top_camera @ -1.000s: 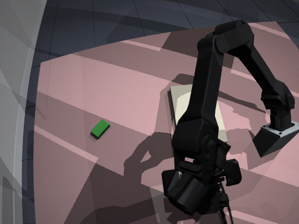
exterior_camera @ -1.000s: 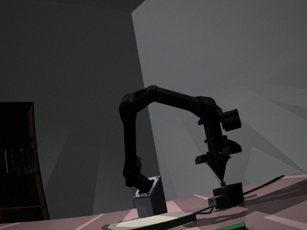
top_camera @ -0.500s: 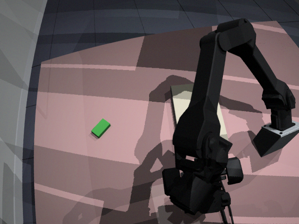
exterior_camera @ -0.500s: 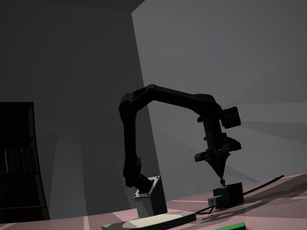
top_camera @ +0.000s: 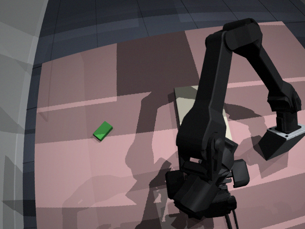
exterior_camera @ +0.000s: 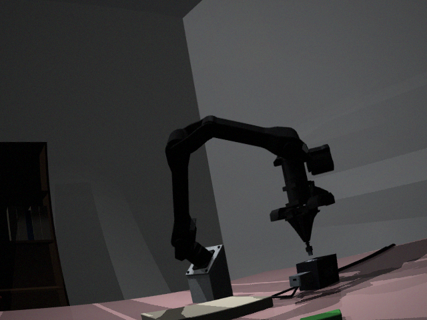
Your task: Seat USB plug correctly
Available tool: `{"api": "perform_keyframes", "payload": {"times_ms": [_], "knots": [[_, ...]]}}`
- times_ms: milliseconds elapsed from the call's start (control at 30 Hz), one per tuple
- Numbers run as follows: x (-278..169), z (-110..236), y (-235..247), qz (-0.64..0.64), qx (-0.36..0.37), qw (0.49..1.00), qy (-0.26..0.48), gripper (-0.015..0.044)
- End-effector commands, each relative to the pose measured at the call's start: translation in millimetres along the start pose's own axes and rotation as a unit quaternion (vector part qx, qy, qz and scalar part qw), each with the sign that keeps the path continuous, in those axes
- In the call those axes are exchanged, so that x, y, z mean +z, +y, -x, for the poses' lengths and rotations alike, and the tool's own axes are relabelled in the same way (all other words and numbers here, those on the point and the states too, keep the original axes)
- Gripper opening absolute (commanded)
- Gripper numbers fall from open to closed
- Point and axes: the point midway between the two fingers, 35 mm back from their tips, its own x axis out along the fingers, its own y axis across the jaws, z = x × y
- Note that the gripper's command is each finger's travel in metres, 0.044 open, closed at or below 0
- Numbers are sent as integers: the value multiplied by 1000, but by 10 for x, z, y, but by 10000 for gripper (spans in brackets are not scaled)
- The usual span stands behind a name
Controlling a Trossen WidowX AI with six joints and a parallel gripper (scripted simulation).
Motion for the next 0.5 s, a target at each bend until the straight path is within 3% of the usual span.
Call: {"api": "perform_keyframes", "payload": {"times_ms": [0, 467], "knots": [[2, 30, -3, -2, 1, 1000, -2, 0], [1, 74, -1, -24, 0, 1000, -1, 0]]}}
